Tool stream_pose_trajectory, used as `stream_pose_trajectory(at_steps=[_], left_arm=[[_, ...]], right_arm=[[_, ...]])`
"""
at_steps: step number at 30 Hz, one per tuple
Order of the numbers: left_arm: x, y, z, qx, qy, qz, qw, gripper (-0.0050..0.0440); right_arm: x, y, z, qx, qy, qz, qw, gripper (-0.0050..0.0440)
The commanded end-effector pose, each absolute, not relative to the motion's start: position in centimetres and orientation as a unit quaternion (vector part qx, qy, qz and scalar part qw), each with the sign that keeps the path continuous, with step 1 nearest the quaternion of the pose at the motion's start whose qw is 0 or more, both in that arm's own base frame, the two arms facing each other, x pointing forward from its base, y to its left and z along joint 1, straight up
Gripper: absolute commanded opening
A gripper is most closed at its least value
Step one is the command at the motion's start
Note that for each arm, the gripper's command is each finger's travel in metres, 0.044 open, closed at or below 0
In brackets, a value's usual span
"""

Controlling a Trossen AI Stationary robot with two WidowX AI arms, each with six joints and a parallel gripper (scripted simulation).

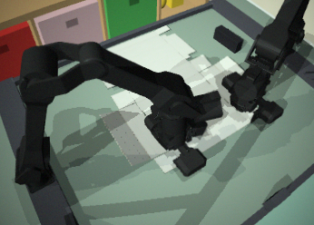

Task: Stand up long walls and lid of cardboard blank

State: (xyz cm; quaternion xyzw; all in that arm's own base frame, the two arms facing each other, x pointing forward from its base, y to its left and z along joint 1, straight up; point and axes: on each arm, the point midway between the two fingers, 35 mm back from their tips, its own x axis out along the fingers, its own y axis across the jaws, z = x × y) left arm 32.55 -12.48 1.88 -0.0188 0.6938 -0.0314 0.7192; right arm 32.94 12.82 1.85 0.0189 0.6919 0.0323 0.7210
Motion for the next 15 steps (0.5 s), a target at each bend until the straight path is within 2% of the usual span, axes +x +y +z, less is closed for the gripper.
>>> stream_pose_trajectory(at_steps=[1,15], left_arm=[[32.88,-12.2,0.12,-0.023,0.699,-0.023,0.714,0.0288],[32.88,-12.1,0.18,-0.031,0.699,-0.031,0.714,0.0288]], right_arm=[[33.24,12.56,0.22,0.023,0.697,0.025,0.716,0.028],[33.24,12.46,0.28,0.031,0.697,0.033,0.716,0.028]])
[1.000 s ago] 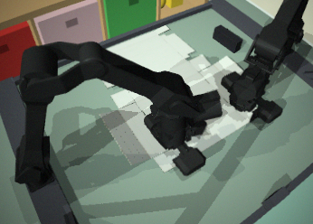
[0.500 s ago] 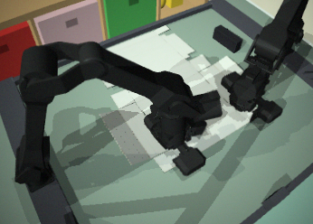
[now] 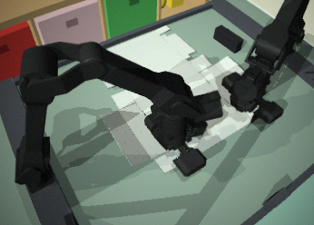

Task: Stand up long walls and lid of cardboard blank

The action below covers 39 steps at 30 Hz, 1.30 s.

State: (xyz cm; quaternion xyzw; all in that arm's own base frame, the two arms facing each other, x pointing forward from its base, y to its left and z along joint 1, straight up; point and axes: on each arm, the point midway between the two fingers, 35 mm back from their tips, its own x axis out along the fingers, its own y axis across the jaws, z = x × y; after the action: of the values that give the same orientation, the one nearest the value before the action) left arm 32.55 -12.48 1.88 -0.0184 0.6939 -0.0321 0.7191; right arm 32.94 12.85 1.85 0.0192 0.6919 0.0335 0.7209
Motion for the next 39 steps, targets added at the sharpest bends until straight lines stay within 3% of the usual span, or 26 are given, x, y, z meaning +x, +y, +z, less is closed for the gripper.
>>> stream_pose_trajectory(at_steps=[1,39], left_arm=[[32.88,-12.01,0.16,-0.039,0.699,-0.039,0.713,0.0288],[32.89,-11.68,0.31,-0.064,0.697,-0.066,0.712,0.0288]], right_arm=[[33.24,12.37,0.26,0.04,0.697,0.042,0.715,0.028],[33.24,12.09,0.44,0.067,0.694,0.069,0.714,0.028]])
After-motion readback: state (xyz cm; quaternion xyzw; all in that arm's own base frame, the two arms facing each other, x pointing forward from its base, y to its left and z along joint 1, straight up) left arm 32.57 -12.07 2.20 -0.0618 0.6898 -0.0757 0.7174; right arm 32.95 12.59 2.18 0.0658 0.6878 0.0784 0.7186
